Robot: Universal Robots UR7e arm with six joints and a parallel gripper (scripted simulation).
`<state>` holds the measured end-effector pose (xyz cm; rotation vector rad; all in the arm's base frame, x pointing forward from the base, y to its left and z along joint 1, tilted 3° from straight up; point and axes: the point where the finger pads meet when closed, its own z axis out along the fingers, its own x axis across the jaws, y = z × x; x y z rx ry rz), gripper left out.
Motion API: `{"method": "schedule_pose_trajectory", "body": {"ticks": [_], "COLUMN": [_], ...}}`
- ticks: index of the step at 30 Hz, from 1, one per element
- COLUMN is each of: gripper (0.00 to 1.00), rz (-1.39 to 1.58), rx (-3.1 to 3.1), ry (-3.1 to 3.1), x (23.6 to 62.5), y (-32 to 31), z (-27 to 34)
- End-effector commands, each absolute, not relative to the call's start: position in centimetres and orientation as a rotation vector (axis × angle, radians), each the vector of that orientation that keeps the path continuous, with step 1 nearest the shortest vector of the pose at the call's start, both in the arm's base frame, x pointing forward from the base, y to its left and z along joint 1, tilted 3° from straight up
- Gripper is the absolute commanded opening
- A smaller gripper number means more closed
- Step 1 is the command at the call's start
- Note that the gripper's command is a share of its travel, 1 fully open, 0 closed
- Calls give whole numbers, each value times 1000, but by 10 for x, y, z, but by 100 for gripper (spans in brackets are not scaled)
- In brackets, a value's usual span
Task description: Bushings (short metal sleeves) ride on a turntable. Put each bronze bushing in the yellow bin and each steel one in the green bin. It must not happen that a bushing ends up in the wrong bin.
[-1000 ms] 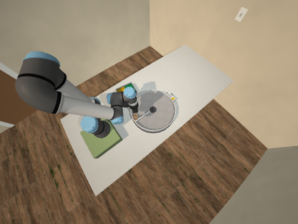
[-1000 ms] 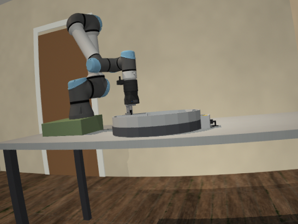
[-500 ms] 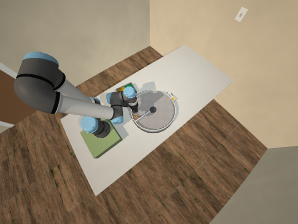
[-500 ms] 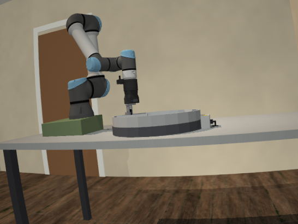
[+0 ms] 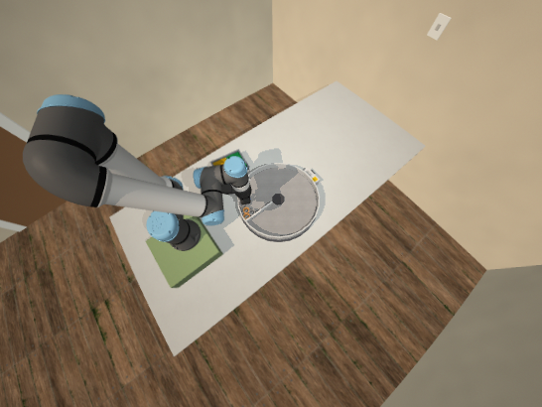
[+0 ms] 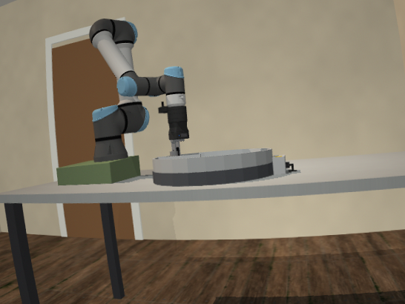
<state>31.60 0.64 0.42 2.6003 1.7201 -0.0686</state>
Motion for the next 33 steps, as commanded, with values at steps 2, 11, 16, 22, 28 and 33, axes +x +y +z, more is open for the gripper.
{"method": "schedule_pose_trajectory", "body": {"ticks": [2,11,16,22,28,33], "gripper": [0,0,0,0,0,0], "rz": [-67,-67,-67,-67,-67,-67], "rx": [2600,2600,2600,2600,2600,2600], "ry": [1720,1720,1720,1720,1720,1720], "x": [316,316,317,317,317,317], "y": [6,6,6,7,7,8], "z": [7,9,10,13,18,39]}}
